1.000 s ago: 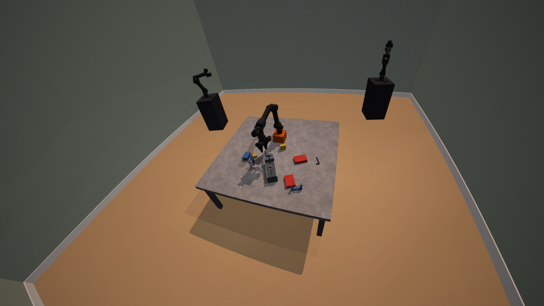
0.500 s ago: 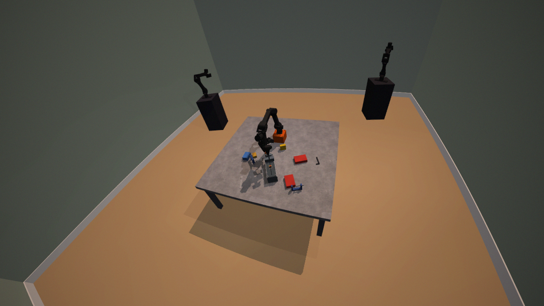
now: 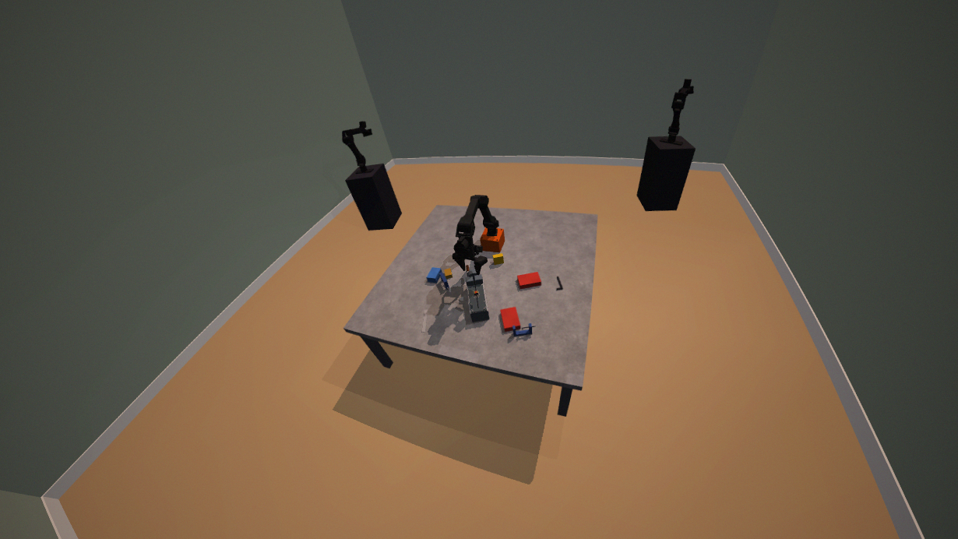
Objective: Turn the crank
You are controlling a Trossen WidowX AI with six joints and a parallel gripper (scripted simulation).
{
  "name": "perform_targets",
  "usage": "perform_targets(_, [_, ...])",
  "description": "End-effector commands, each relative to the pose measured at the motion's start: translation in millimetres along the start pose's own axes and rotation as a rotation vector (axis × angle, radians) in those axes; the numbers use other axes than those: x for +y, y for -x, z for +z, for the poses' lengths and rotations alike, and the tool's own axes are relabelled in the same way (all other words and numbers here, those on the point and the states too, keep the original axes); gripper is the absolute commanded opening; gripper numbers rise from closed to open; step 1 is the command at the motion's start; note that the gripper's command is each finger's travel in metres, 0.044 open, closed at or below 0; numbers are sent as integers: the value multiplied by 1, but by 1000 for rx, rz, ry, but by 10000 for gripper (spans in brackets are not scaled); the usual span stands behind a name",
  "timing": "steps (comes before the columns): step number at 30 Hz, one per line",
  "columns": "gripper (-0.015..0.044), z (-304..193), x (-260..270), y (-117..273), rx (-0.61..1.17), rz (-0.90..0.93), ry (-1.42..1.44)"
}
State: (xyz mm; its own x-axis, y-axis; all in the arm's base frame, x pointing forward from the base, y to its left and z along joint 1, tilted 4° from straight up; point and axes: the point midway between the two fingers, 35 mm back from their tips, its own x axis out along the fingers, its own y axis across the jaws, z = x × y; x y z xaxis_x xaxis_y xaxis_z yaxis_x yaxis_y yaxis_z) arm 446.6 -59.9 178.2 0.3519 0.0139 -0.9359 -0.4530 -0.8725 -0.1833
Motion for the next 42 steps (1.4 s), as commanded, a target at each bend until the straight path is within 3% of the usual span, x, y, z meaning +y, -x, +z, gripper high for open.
perform_targets(1, [440,-1,0,1,3,3,11])
perform_targets(15, [440,-1,2,1,5,-3,-25])
perform_targets(42, [440,32,74,17,-31,-327,-1394])
